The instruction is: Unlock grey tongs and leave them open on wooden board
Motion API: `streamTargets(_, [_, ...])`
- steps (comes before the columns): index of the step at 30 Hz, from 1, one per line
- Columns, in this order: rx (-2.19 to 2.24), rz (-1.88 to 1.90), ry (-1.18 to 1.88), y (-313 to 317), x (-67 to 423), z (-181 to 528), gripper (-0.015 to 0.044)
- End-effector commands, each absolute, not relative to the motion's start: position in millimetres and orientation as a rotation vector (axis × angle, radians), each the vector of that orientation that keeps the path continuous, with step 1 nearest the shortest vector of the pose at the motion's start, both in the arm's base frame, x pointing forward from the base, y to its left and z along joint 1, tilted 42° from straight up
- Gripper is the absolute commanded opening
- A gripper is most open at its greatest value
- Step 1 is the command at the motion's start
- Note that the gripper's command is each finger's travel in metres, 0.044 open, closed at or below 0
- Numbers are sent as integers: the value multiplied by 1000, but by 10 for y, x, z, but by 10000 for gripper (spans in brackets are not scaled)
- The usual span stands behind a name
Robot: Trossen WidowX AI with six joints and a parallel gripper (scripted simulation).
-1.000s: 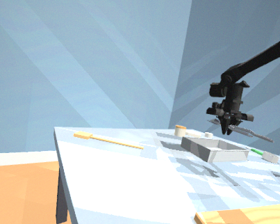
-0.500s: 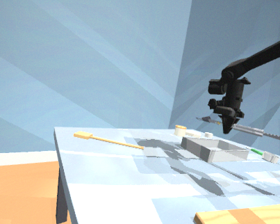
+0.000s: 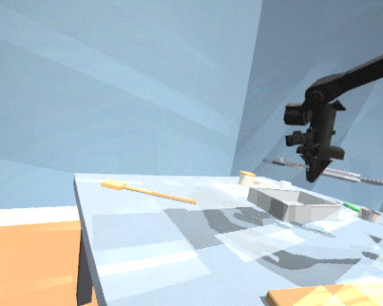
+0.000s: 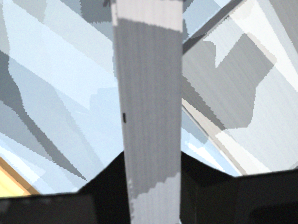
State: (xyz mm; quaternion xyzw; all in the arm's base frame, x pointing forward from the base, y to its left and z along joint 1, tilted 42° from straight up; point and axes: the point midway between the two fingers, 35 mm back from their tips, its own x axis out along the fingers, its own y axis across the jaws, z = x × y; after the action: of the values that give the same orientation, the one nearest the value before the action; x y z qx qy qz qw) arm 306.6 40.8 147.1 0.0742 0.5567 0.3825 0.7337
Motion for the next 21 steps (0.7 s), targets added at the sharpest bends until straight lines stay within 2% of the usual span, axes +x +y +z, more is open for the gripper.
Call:
streamTargets(1, [57, 916, 1153, 439, 3049, 1555, -150])
streamTargets(21, [-570, 1313, 723, 660, 2892, 1843, -150])
